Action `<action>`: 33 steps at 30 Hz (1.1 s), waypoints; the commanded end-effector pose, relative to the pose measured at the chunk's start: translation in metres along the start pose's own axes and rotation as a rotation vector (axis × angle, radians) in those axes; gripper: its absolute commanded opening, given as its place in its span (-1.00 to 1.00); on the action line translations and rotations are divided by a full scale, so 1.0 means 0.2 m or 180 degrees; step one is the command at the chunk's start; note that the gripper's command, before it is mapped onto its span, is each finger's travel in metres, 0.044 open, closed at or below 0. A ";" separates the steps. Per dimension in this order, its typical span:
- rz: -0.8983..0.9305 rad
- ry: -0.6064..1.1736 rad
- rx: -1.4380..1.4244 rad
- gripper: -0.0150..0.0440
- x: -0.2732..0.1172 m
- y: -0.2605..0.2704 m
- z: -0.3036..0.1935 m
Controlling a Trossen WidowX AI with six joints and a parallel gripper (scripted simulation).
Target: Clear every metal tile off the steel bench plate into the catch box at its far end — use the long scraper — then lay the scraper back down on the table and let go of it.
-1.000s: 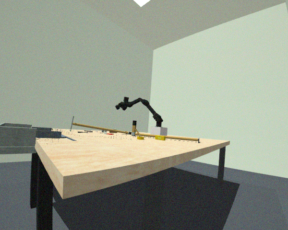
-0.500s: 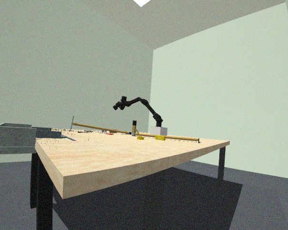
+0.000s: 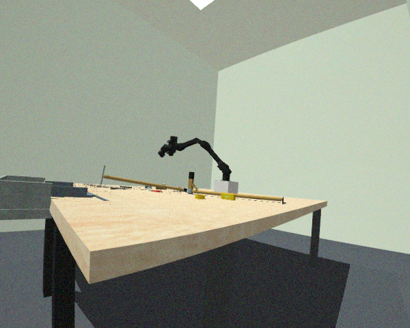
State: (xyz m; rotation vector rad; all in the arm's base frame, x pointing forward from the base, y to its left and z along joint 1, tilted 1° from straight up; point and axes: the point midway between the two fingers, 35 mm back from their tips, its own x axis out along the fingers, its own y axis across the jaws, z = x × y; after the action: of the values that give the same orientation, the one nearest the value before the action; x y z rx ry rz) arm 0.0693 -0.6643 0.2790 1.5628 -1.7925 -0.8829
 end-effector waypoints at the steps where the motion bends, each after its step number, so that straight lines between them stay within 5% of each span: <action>1: -0.0086 0.0048 -0.0110 -0.49 -0.02 -0.05 -0.05; 33: -0.0716 0.0422 -0.0897 -0.49 -0.23 -0.46 -0.43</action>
State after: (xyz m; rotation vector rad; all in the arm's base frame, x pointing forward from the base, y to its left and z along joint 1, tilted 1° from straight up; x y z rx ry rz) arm 0.1872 -0.6394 0.2587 1.6155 -1.3960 -1.0489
